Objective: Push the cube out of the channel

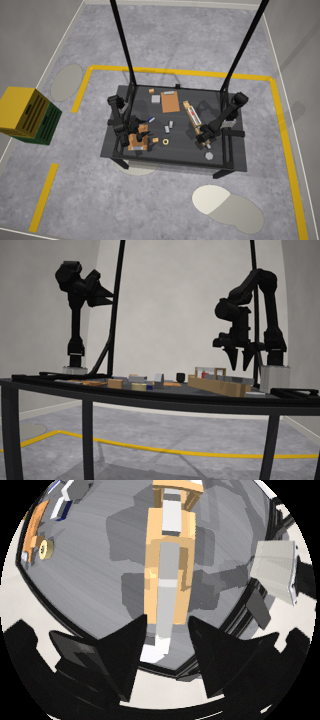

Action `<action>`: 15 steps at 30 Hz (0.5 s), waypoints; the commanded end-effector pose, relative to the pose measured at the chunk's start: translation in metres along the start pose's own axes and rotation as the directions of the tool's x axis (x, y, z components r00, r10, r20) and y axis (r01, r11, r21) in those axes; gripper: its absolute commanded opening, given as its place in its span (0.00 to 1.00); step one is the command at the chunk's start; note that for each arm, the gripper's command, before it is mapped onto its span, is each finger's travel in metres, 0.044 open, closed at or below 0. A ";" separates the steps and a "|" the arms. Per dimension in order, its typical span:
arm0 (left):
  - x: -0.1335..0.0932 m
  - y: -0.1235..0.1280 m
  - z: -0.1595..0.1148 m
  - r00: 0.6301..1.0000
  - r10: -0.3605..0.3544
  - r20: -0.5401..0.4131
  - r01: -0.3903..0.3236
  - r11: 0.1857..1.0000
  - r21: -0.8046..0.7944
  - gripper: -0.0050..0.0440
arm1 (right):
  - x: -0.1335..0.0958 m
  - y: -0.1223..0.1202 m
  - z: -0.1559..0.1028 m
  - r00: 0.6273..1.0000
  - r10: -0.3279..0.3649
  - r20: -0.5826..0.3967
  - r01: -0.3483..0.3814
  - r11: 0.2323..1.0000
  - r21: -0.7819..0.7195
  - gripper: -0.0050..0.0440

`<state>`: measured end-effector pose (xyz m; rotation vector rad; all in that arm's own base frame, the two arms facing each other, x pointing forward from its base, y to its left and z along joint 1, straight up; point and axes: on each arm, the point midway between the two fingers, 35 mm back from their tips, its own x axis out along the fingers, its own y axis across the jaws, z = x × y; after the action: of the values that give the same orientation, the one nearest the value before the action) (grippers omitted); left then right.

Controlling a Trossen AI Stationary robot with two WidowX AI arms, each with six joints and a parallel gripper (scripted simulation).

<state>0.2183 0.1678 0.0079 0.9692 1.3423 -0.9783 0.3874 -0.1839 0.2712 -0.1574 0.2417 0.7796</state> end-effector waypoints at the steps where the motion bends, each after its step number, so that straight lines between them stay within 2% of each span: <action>1: -0.026 0.002 -0.001 1.000 0.008 -0.004 -0.008 1.000 -0.001 0.51 | 0.000 0.000 0.000 1.000 0.000 0.002 0.000 1.000 0.000 0.92; 4: -0.046 -0.001 0.000 1.000 0.005 -0.003 -0.005 1.000 -0.001 0.51 | 0.000 0.000 0.000 1.000 0.000 0.002 0.000 1.000 0.000 0.92; 15: -0.046 -0.001 0.000 1.000 0.005 -0.003 -0.005 1.000 -0.001 0.51 | 0.000 0.000 0.000 1.000 0.000 0.002 0.000 1.000 0.000 0.92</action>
<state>0.2182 0.1676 0.0535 0.9747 1.3403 -0.9729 0.3874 -0.1840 0.2712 -0.1574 0.2417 0.7795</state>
